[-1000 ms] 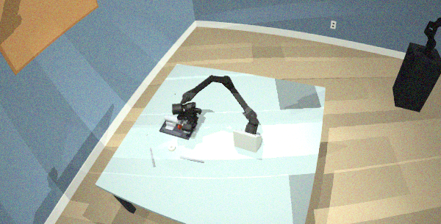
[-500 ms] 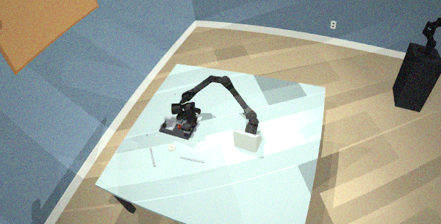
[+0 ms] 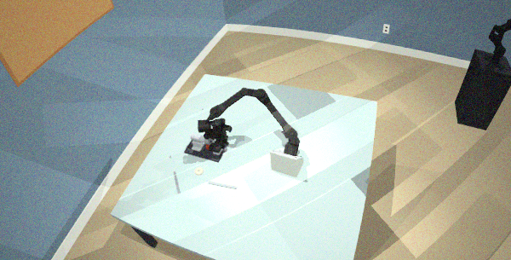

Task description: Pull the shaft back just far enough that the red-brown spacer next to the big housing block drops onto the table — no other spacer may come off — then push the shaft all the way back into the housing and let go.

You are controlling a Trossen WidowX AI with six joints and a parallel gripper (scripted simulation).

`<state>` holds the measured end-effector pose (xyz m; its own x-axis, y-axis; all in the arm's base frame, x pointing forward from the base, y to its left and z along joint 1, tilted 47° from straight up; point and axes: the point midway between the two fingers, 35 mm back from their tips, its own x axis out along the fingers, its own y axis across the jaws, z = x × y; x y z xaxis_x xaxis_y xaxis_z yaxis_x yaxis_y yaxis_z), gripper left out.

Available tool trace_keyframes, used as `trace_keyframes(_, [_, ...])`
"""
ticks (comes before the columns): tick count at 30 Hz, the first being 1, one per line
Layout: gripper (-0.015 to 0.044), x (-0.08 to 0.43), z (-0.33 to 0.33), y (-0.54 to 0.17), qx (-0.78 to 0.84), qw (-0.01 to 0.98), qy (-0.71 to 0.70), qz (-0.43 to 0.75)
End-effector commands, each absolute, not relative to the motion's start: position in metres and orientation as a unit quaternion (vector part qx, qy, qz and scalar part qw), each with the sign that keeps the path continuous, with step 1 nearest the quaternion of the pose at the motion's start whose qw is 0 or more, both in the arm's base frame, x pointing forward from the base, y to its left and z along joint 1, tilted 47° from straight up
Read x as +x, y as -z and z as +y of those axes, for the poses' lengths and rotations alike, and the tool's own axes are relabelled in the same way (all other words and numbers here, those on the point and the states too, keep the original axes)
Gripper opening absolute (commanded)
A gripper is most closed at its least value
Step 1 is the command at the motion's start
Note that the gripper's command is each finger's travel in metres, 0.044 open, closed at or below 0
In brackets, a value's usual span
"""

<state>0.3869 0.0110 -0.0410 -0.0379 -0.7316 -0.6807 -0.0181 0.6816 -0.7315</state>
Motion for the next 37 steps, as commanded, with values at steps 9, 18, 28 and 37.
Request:
trace_keyframes(9, [0.0000, 0.392, 0.012, 0.041, -0.282, 0.636, 0.280, 0.661])
trace_keyframes(18, [0.0105, 0.388, 0.011, 0.041, -0.283, 0.632, 0.282, 0.664])
trace_keyframes(28, [0.0368, 0.389, 0.017, 0.036, -0.283, 0.633, 0.281, 0.664])
trace_keyframes(37, [0.0440, 0.390, 0.055, 0.000, -0.281, 0.637, 0.279, 0.662])
